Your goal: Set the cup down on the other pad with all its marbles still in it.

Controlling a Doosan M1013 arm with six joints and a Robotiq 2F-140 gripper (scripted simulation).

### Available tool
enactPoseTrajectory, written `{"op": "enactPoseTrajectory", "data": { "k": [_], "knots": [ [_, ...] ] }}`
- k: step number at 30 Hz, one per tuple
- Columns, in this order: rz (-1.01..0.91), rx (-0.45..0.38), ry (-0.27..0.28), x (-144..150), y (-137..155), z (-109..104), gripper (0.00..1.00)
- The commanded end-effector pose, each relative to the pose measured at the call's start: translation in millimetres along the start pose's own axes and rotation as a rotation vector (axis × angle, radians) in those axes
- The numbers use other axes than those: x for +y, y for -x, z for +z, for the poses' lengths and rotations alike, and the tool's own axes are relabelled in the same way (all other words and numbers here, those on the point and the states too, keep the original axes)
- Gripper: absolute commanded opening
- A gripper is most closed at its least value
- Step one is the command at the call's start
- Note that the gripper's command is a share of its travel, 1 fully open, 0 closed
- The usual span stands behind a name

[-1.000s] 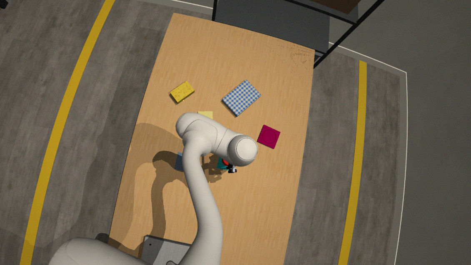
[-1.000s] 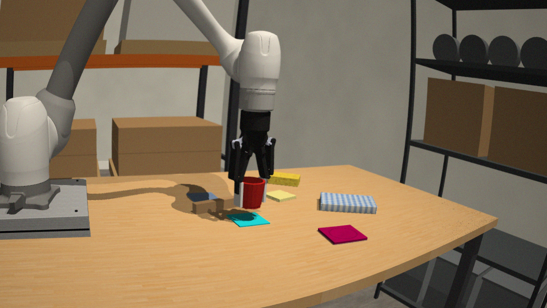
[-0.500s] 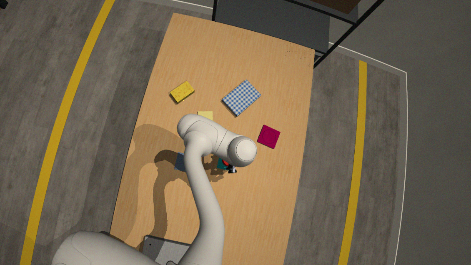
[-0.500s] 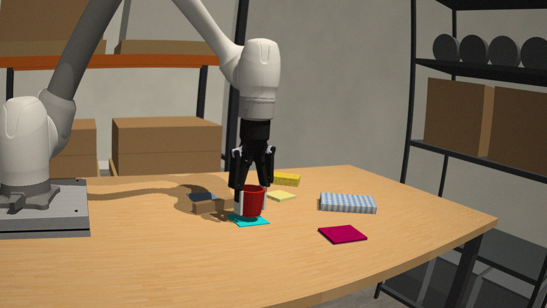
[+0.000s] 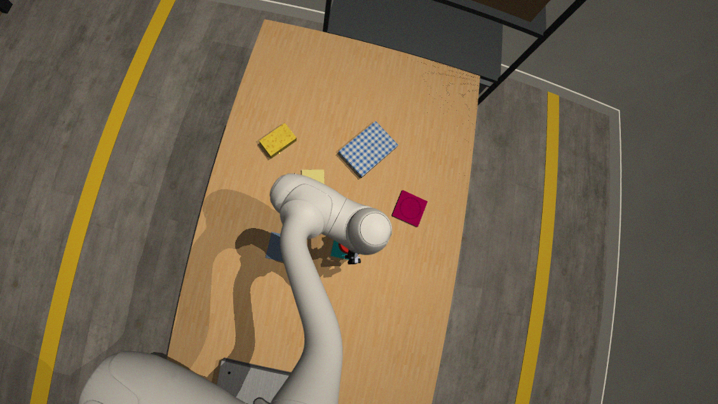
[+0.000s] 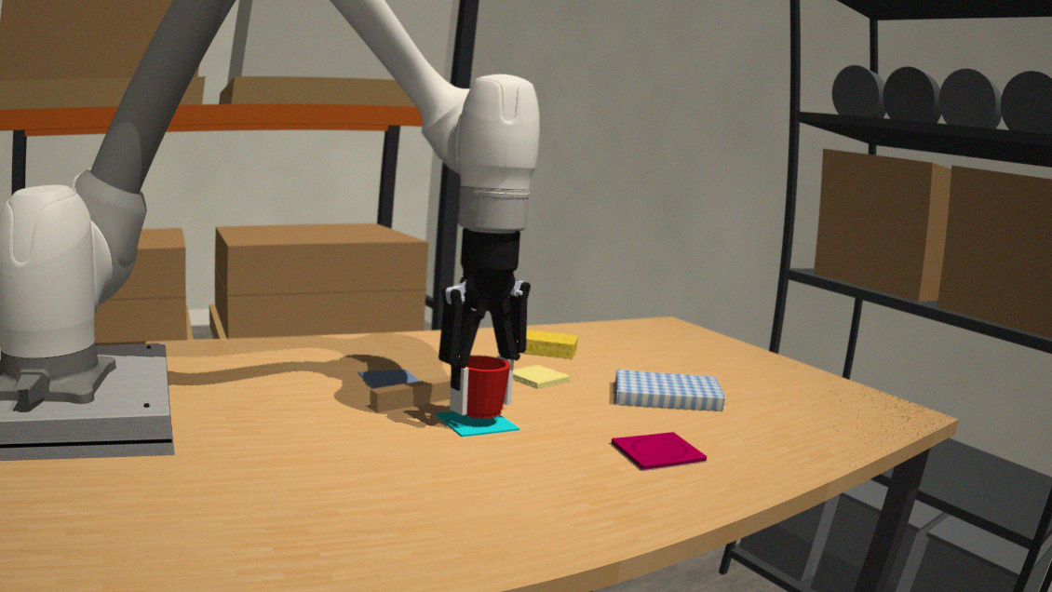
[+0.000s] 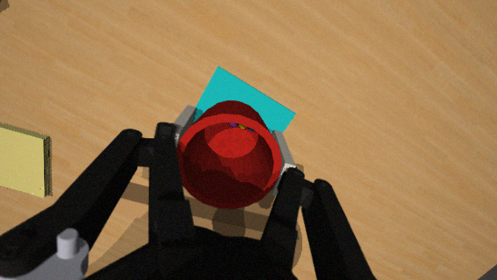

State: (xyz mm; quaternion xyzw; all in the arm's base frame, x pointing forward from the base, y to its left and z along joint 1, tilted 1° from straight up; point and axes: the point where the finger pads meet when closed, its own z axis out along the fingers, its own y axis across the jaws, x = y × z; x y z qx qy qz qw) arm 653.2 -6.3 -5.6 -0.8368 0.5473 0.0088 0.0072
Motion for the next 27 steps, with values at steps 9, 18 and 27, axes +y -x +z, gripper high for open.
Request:
{"op": "enactPoseTrajectory", "data": {
  "k": [9, 18, 27],
  "knots": [
    [-0.001, -0.001, 0.004, 4, -1, 7, 0.49],
    [-0.001, -0.001, 0.004, 5, 0, 11, 0.49],
    [-0.001, -0.001, 0.004, 6, 1, 15, 0.49]
  ]
}}
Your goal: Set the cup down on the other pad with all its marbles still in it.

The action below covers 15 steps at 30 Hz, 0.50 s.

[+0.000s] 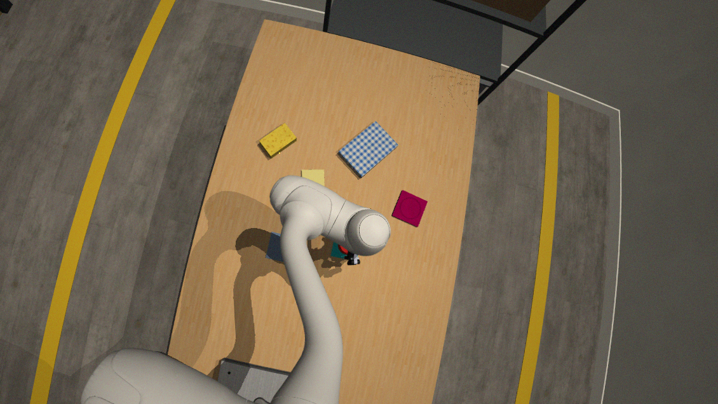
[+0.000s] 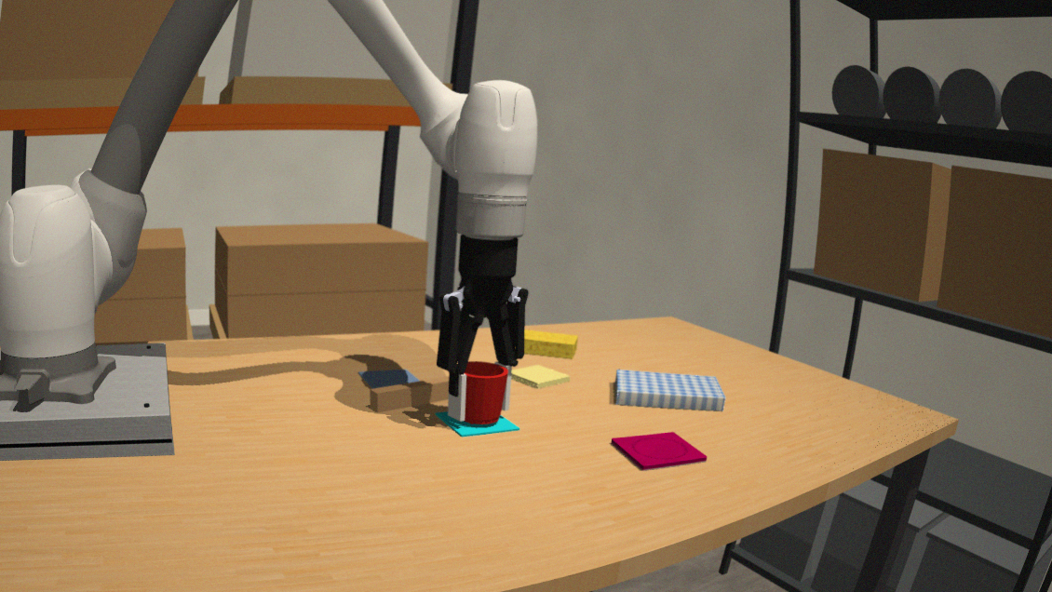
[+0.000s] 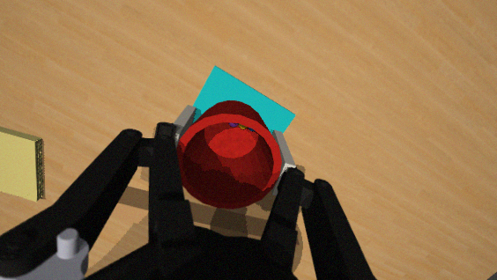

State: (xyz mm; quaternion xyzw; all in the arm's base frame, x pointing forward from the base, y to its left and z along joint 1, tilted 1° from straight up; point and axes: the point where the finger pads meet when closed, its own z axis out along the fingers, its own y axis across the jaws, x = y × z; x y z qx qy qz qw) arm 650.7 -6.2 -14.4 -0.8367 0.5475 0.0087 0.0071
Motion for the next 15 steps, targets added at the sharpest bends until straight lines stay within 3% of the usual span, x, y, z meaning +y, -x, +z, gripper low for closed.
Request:
{"op": "enactPoseTrajectory", "data": {
  "k": [1, 15],
  "knots": [
    [-0.002, -0.001, 0.004, 3.5, -0.1, 6.8, 0.49],
    [-0.002, -0.001, 0.004, 4.0, 0.2, 8.8, 0.49]
  ]
}}
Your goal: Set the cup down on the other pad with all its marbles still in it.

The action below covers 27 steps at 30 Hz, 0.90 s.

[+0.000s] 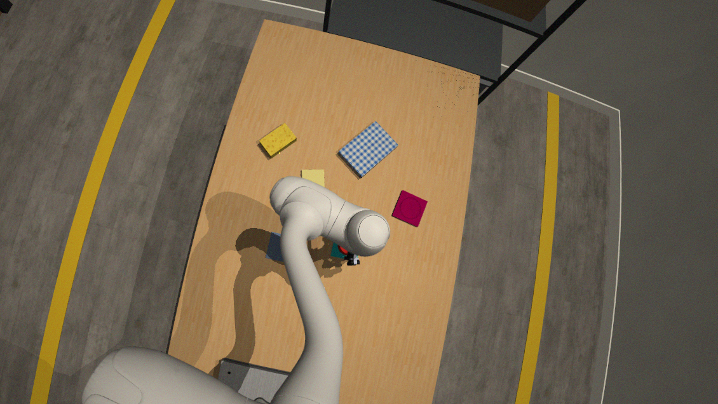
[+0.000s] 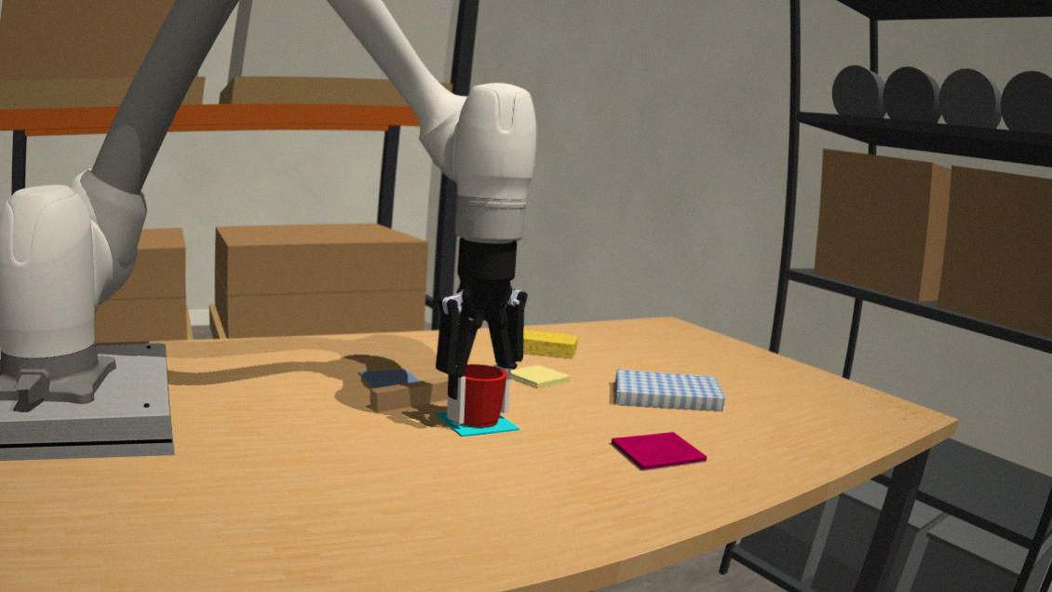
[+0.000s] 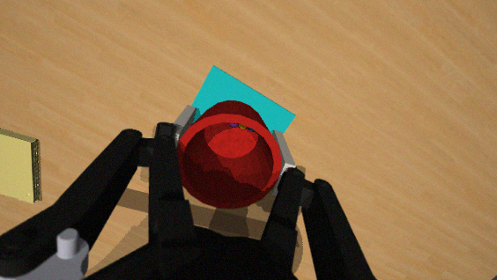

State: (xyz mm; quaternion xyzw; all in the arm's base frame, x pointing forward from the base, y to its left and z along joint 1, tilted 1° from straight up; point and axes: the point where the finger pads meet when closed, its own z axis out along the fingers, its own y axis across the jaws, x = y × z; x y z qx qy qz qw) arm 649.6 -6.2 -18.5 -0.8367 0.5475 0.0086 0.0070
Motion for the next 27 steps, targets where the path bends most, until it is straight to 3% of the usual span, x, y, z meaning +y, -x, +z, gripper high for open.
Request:
{"op": "enactPoseTrajectory", "data": {
  "k": [1, 3, 4, 27],
  "knots": [
    [-0.002, -0.001, 0.004, 2.9, -0.1, 4.7, 0.49],
    [-0.002, -0.001, 0.004, 2.9, -0.1, 4.7, 0.49],
    [-0.002, -0.001, 0.004, 2.9, -0.1, 4.7, 0.59],
    [-0.002, -0.001, 0.004, 2.9, -0.1, 4.7, 0.59]
  ]
}}
